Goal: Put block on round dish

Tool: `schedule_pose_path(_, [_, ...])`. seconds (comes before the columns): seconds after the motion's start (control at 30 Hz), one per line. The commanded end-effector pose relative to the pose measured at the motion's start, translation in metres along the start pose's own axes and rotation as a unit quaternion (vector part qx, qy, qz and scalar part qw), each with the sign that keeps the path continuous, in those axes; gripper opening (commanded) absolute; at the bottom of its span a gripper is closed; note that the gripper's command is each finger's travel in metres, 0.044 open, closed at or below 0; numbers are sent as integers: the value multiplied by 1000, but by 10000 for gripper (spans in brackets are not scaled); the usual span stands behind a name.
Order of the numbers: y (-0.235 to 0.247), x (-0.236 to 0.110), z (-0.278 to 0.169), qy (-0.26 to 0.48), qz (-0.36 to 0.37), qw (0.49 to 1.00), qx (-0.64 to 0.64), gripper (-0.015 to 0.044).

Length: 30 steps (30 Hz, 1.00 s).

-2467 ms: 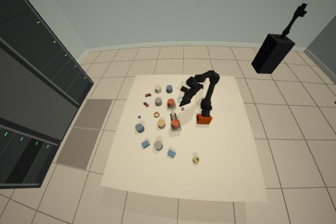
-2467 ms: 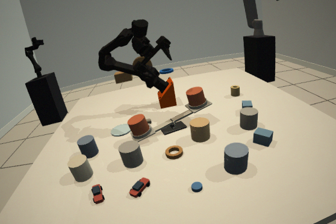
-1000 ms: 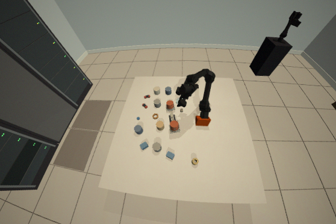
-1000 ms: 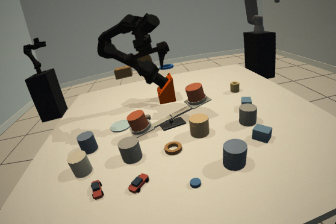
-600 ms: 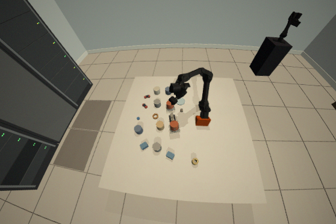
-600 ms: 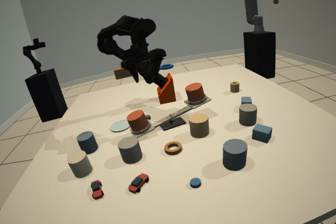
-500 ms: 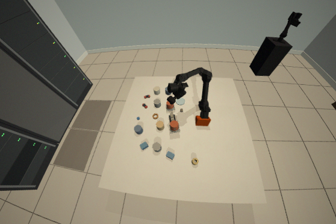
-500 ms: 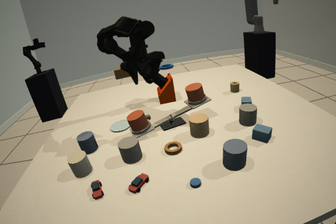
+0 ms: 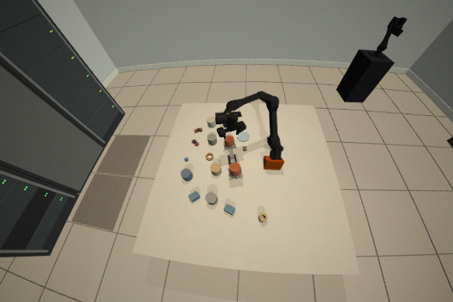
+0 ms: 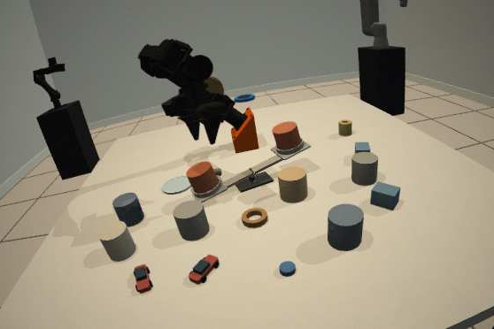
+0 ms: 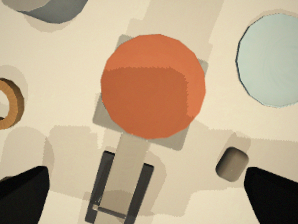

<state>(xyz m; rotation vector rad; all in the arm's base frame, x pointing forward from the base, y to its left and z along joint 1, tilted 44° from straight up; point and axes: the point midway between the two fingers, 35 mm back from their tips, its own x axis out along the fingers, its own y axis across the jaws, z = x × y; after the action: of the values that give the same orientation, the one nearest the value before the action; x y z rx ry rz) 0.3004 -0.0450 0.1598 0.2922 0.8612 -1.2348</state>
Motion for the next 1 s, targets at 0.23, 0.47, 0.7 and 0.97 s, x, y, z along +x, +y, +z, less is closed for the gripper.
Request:
schedule_pose_path(0.23, [2, 34, 30, 26, -56, 989, 137, 440])
schedule_pose_path(0.47, [1, 48, 29, 26, -56, 989, 137, 440])
schedule_pose_path(0.7, [0, 54, 29, 26, -56, 989, 137, 440])
schedule_pose_path(0.97, [0, 67, 28, 26, -55, 989, 137, 440])
